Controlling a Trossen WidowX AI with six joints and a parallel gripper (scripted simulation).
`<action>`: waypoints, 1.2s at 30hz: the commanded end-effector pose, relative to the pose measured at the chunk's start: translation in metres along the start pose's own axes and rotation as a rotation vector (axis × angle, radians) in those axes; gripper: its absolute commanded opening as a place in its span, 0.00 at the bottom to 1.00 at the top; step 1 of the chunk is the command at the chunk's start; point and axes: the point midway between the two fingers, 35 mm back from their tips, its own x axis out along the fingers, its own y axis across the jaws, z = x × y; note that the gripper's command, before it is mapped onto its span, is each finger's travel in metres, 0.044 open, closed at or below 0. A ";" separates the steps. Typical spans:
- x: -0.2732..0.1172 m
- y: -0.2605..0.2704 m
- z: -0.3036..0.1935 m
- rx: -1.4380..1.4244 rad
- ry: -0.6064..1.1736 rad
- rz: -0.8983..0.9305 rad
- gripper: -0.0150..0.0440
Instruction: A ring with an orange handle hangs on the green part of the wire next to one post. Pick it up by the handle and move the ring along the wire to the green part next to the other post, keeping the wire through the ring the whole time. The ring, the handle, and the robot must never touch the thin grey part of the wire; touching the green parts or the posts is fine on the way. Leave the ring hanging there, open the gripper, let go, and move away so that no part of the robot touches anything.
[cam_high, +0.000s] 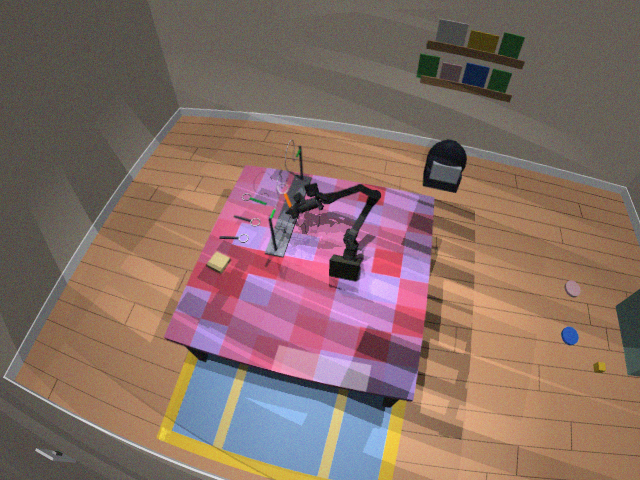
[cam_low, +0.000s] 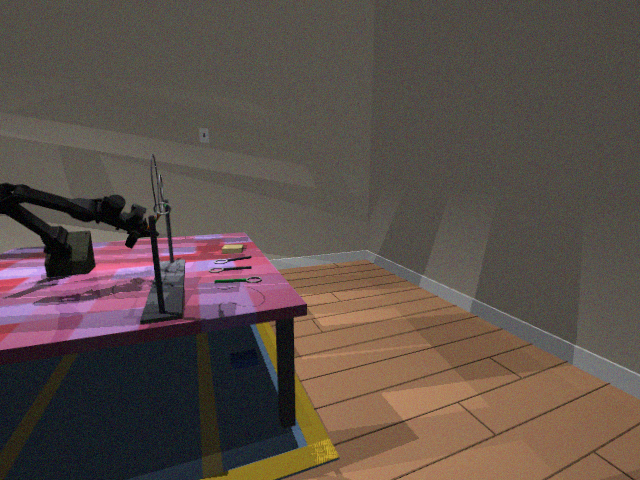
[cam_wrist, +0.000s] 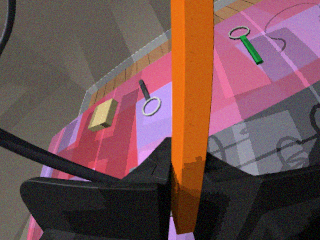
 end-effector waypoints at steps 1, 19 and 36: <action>-0.002 0.014 0.002 0.067 0.005 0.045 0.00; -0.021 0.079 0.020 0.457 0.056 0.268 0.00; -0.049 0.124 0.058 0.820 0.105 0.474 0.00</action>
